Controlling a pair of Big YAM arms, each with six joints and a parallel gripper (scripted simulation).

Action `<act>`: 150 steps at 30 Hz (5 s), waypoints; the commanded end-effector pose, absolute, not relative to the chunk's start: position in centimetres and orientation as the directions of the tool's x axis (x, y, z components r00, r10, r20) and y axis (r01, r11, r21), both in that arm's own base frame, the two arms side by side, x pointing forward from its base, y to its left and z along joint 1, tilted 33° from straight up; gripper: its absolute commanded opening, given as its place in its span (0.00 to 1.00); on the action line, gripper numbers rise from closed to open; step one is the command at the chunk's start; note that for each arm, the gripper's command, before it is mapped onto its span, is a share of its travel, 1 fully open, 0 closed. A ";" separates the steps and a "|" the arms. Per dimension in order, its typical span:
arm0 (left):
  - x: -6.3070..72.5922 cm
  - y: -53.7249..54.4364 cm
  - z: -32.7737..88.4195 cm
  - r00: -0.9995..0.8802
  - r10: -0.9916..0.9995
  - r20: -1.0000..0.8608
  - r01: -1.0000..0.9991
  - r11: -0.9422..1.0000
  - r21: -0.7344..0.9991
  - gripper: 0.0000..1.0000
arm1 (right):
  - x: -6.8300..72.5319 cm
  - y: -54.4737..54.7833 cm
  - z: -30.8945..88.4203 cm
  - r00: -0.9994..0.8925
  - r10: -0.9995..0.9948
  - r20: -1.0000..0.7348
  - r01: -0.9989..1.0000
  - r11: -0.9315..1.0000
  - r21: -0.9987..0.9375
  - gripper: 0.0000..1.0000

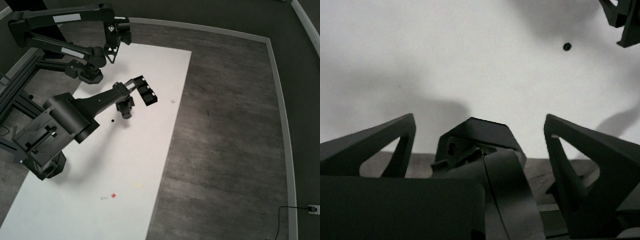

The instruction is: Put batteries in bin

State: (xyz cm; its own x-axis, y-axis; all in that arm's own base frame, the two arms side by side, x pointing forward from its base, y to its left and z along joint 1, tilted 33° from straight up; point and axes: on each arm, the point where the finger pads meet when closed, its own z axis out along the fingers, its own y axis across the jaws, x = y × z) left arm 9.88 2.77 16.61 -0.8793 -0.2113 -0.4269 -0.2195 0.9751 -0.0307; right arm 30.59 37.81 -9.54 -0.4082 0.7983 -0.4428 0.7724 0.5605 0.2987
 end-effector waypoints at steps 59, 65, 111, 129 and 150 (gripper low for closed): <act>9.9 2.8 19.0 -0.862 -0.204 -0.464 -0.221 0.975 -0.018 1.00 | 30.6 40.7 -9.6 -0.479 0.724 -0.497 0.731 0.642 0.231 0.09; 9.9 2.8 19.0 -0.862 -0.204 -0.464 -0.221 0.975 -0.018 1.00 | 32.0 42.7 -9.7 -0.493 0.711 -0.501 0.724 0.655 0.217 0.09; 9.9 2.8 19.0 -0.862 -0.204 -0.464 -0.221 0.975 -0.018 1.00 | 38.8 54.3 -8.8 -0.475 0.731 -0.490 0.733 0.637 0.239 0.09; 9.9 2.8 19.0 -0.862 -0.204 -0.464 -0.221 0.975 -0.018 1.00 | 40.5 52.1 -12.5 -0.473 0.723 -0.503 0.743 0.635 0.213 0.09; 9.9 2.8 19.0 -0.862 -0.204 -0.464 -0.221 0.975 -0.018 1.00 | 41.0 55.2 -10.9 -0.484 0.733 -0.478 0.712 0.648 0.271 0.09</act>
State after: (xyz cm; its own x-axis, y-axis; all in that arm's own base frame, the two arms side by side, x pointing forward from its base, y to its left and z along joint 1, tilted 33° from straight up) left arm 9.88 2.77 16.61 -0.8793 -0.2113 -0.4269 -0.2195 0.9751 -0.0307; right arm 40.90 50.99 -15.06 -0.4792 0.7152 -0.5088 0.7453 0.6378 0.1945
